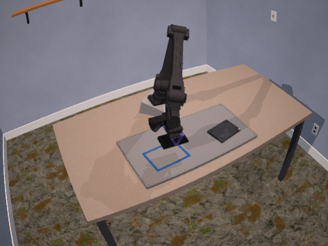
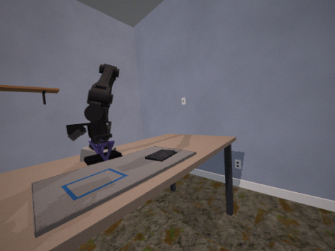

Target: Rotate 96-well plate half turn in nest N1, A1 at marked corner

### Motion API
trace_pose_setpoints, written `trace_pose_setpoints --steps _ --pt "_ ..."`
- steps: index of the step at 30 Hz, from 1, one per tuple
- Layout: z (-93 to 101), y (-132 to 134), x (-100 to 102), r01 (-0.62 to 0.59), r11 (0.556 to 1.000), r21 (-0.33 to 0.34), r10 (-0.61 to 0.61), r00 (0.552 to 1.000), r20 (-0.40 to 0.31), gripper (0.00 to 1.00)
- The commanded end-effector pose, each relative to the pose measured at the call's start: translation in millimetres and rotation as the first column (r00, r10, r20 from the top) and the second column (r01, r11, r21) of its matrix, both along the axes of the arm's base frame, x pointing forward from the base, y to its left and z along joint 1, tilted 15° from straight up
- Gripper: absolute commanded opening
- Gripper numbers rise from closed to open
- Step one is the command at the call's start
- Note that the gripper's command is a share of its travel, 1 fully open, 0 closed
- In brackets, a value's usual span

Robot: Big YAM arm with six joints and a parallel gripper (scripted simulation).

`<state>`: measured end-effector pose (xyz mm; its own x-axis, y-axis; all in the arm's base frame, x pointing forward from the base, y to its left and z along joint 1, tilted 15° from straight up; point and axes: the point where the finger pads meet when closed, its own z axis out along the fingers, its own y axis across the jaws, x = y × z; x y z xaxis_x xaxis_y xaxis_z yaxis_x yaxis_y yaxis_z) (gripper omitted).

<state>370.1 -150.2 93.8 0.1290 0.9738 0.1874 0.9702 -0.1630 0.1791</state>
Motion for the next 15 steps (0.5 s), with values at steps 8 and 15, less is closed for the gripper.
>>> trace_pose_setpoints --steps 8,15 --pt "19.2 23 4 -0.312 0.945 -0.101 0.319 0.946 0.06 0.0" --pt "27.2 45 7 -0.509 0.845 -0.167 0.525 0.848 0.073 0.0"
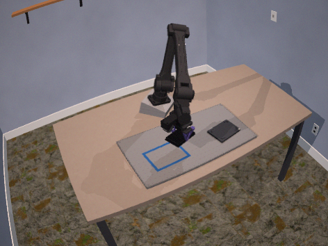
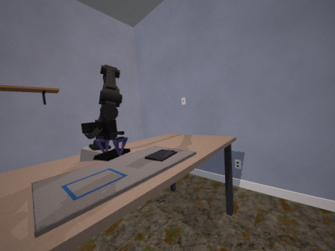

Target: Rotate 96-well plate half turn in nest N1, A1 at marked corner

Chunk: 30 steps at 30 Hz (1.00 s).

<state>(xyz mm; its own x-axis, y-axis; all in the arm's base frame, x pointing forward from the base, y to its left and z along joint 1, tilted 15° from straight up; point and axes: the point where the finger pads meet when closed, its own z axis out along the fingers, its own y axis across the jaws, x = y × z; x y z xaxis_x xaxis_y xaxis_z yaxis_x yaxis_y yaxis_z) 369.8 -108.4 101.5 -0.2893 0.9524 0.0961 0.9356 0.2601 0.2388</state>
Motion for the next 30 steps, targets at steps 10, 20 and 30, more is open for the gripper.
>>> trace_pose_setpoints --steps 10,20,30 --pt "24.8 30 8 -0.371 0.921 -0.12 0.381 0.922 0.074 0.0" --pt "26.2 57 5 -0.587 0.789 -0.183 0.606 0.792 0.071 0.0" --pt "35.3 90 8 -0.79 0.548 -0.273 0.829 0.556 0.055 0.0"
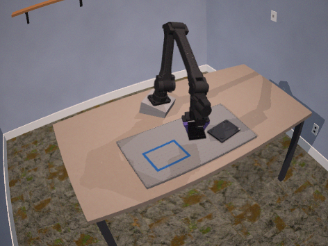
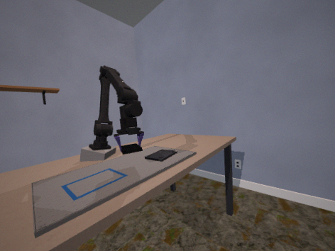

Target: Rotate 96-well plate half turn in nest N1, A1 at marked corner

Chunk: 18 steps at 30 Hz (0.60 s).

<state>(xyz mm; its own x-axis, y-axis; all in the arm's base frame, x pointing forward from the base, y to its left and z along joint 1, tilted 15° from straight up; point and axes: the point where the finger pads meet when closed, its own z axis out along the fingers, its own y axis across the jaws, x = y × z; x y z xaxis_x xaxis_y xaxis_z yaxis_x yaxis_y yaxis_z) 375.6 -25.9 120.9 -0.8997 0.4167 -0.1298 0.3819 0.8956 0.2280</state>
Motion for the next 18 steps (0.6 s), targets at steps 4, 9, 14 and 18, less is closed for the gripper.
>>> trace_pose_setpoints --steps 4,9,14,18 --pt "21.0 21 4 -0.251 0.965 -0.073 0.256 0.965 0.063 0.0" --pt "24.8 30 9 -0.267 0.96 -0.078 0.273 0.96 0.068 0.0" --pt "41.2 47 17 -0.245 0.966 -0.079 0.252 0.963 0.097 0.0" --pt "42.2 61 15 -0.245 0.966 -0.075 0.252 0.963 0.094 0.0"
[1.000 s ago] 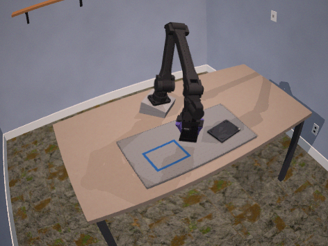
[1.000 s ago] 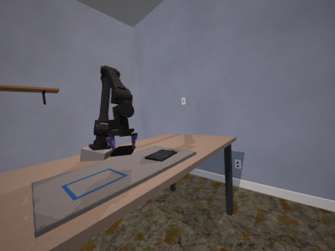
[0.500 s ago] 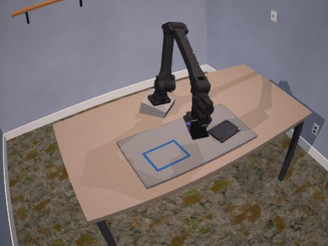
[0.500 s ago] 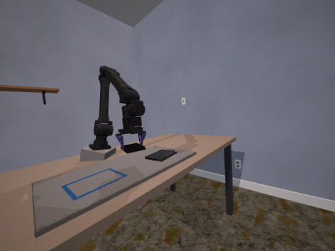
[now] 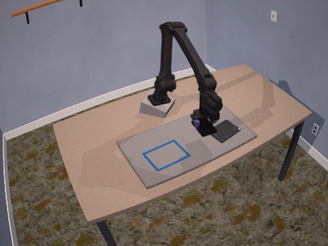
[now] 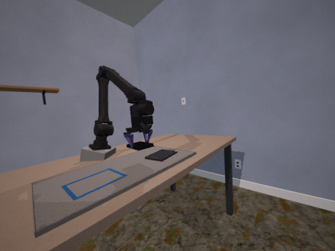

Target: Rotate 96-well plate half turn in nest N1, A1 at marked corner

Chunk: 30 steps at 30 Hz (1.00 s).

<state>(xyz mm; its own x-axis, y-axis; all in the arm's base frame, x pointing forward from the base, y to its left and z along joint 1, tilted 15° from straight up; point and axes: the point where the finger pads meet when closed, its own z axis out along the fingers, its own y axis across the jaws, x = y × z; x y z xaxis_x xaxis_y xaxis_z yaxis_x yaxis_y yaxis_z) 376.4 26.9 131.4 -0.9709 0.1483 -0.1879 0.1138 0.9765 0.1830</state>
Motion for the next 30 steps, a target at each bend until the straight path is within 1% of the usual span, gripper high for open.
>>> trace_pose_setpoints --steps 1,4,7,8,10,13,15,21,23,24,26,30 --pt "32.6 11 17 0.021 1.0 0.006 -0.021 0.998 0.059 0.0" --pt "28.4 21 12 0.021 1.0 0.007 -0.021 0.999 0.045 0.0" --pt "27.1 25 10 0.021 1.0 0.007 -0.021 0.999 0.04 0.0" --pt "34.6 28 16 0.021 1.0 0.009 -0.021 0.998 0.056 0.0" --pt "37.5 35 17 0.021 1.0 0.011 -0.021 0.998 0.059 0.0" --pt "37.6 46 17 0.021 1.0 0.012 -0.021 0.998 0.053 0.0" --pt "34.1 52 15 0.021 1.0 0.011 -0.021 0.999 0.042 0.0" --pt "35.0 73 18 0.021 1.0 0.012 -0.021 0.999 0.032 0.0" --pt "35.0 73 18 0.021 1.0 0.012 -0.021 0.999 0.032 0.0" --pt "19.4 73 1 0.021 1.0 0.003 -0.021 1.0 -0.004 0.0" --pt "36.8 83 18 0.021 1.0 0.013 -0.021 0.999 0.031 0.0" --pt "42.1 97 18 0.021 1.0 0.016 -0.021 0.999 0.037 0.0"
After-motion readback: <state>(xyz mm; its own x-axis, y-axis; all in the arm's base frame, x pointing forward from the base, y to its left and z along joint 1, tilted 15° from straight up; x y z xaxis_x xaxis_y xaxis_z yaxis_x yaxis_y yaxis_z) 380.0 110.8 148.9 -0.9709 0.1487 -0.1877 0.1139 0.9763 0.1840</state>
